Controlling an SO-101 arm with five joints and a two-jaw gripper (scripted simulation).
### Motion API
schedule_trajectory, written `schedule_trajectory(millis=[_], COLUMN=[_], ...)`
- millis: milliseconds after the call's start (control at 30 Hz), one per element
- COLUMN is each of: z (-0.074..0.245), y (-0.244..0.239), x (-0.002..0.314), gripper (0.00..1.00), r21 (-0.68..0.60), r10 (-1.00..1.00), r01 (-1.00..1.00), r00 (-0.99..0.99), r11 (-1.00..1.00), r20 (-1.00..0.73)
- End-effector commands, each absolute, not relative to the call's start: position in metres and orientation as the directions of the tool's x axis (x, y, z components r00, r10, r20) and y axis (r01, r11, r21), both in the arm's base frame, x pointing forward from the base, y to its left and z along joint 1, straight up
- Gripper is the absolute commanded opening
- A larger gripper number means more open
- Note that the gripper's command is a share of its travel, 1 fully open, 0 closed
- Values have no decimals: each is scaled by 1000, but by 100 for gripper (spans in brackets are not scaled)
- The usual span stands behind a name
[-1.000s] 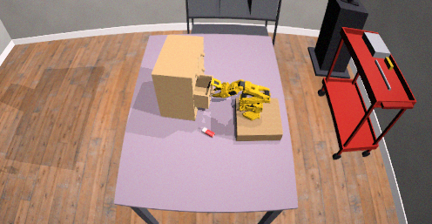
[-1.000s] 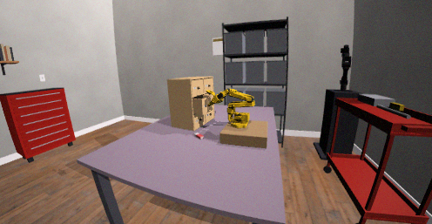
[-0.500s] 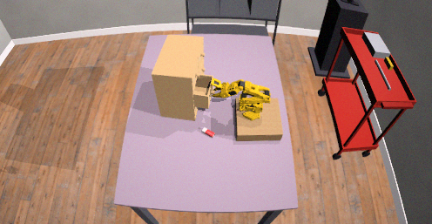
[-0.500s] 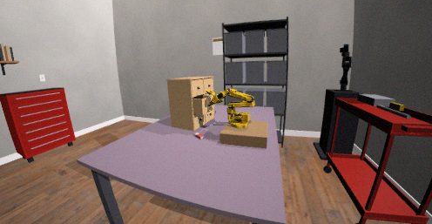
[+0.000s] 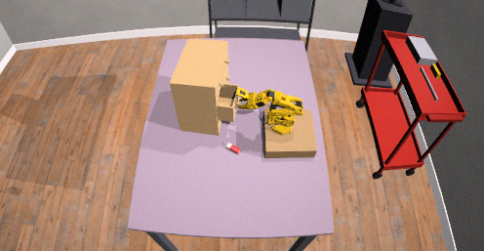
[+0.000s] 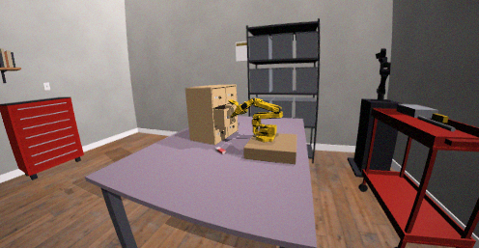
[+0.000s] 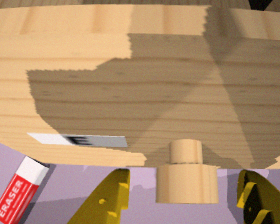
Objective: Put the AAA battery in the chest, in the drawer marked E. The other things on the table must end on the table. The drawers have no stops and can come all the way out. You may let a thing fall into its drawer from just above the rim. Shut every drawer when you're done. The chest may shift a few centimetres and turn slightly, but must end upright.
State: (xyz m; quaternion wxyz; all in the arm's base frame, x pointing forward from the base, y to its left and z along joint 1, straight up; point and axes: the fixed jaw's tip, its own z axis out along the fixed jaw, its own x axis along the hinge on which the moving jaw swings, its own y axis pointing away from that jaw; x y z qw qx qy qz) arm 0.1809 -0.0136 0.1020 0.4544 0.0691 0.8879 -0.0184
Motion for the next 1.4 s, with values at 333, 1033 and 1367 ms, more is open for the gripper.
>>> schedule_trajectory(millis=[333, 1033, 1367], z=[104, 104, 104], y=[-11, -11, -11], x=[181, 181, 181], gripper=[21, 18, 11], r21=[26, 26, 26], r10=[94, 94, 94], r01=[124, 124, 124], r00=[-582, -582, -582], r11=[992, 992, 992], r20=[-807, -807, -807])
